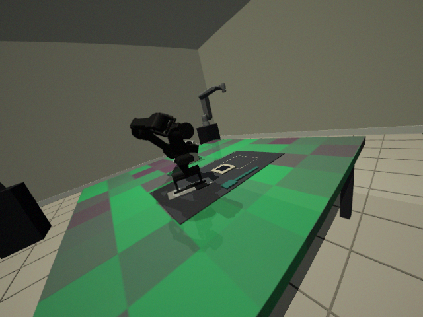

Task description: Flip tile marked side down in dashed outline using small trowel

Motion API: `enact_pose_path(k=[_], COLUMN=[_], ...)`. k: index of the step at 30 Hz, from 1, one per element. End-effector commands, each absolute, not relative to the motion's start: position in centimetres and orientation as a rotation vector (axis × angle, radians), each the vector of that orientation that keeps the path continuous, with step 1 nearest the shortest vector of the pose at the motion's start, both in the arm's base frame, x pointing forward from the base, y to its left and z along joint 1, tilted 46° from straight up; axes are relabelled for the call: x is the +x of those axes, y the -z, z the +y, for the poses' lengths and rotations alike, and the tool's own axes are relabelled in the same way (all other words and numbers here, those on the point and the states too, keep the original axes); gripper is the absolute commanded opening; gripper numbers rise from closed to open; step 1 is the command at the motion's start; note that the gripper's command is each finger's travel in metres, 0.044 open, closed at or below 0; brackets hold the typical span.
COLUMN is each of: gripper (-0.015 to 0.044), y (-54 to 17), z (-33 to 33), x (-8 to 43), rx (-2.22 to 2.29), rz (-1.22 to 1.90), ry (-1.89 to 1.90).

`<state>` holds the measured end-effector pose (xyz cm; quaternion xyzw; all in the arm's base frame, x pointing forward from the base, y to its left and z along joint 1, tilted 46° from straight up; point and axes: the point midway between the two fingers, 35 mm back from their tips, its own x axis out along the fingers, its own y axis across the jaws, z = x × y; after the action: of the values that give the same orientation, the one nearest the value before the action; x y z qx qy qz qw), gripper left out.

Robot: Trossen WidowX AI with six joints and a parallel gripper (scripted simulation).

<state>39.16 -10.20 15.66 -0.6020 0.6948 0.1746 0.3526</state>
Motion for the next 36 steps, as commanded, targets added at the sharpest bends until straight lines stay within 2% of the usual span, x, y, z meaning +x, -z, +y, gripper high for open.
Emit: enact_pose_path(k=[1, 4, 5, 23, 29, 36], gripper=[0.0183, 0.0261, 0.027, 0.027, 0.027, 0.027], y=[-15.7, -15.7, -15.7, -15.7, -18.3, -18.5], z=[-10.2, -10.2, -10.2, -10.2, -7.3, -7.3], x=[39.1, 39.1, 39.1, 39.1, 39.1, 39.1], rx=[-1.573, -1.573, -1.573, -1.573, -1.59, -1.592], rz=[1.801, 1.801, 1.801, 1.801, 1.804, 1.803], ry=[-0.473, -0.473, -0.473, -0.473, -0.496, -0.497])
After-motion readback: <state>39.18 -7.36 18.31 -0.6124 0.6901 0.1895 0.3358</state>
